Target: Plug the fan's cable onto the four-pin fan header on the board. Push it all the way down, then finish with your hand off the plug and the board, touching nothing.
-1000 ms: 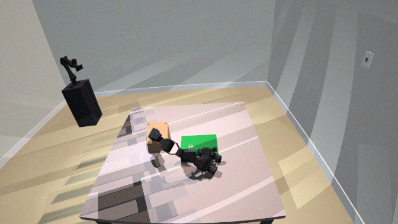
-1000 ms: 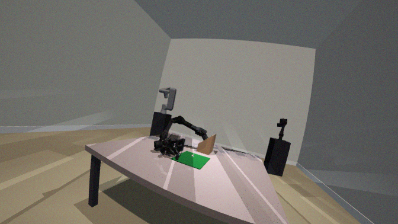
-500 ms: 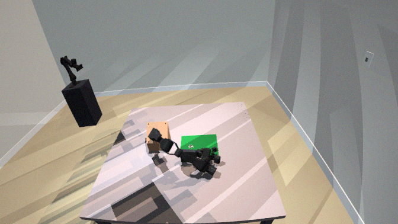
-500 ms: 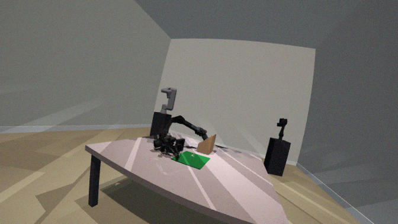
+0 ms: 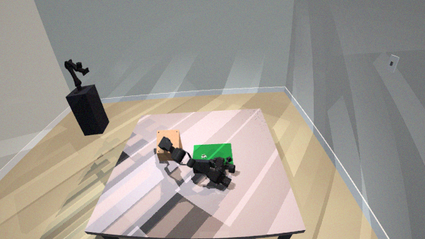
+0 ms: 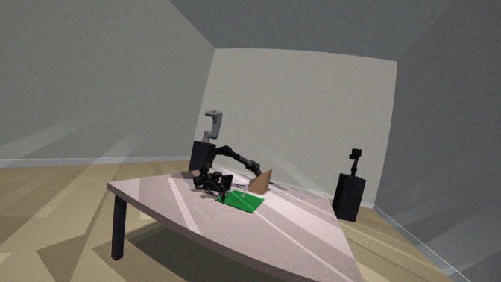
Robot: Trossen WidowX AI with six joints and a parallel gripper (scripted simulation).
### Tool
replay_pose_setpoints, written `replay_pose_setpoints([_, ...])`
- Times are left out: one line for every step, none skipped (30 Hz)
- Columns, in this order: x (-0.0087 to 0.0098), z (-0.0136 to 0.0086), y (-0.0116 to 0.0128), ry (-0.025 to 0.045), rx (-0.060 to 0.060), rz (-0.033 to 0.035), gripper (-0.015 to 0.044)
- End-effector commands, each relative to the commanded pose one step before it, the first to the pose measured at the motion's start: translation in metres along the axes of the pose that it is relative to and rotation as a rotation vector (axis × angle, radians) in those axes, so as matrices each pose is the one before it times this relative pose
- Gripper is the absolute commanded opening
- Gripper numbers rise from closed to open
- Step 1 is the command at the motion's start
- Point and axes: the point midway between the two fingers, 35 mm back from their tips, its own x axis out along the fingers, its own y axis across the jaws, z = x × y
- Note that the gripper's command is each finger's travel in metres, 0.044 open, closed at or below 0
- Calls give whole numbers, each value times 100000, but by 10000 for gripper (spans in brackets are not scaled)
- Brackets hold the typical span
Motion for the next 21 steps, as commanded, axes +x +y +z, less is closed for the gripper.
replay_pose_setpoints([-5093,1048,-320,4408,6176,-2851,140])
replay_pose_setpoints([-296,134,20,5,-5,-4,140])
replay_pose_setpoints([-296,135,22,5,-5,-4,140])
replay_pose_setpoints([-295,136,25,4,-5,-5,140])
replay_pose_setpoints([-295,138,27,4,-5,-5,140])
replay_pose_setpoints([-294,139,29,3,-5,-5,140])
replay_pose_setpoints([-294,140,31,3,-5,-6,140])
replay_pose_setpoints([-293,141,34,2,-4,-6,140])
replay_pose_setpoints([-190,93,23,1,-3,-4,140])
replay_pose_setpoints([-76,37,9,0,-1,-2,140])
replay_pose_setpoints([-60,30,8,0,-1,-1,140])
replay_pose_setpoints([-48,23,6,0,-1,-1,140])
replay_pose_setpoints([-40,20,5,0,-1,-1,140])
replay_pose_setpoints([-15,7,2,0,0,0,140])
replay_pose_setpoints([0,0,0,0,0,0,140])
replay_pose_setpoints([0,0,0,0,0,0,140])
replay_pose_setpoints([0,0,0,0,0,0,140])
replay_pose_setpoints([0,0,0,0,0,0,140])
replay_pose_setpoints([0,0,0,0,0,0,140])
replay_pose_setpoints([0,0,0,0,0,0,140])
replay_pose_setpoints([0,0,0,0,0,0,140])
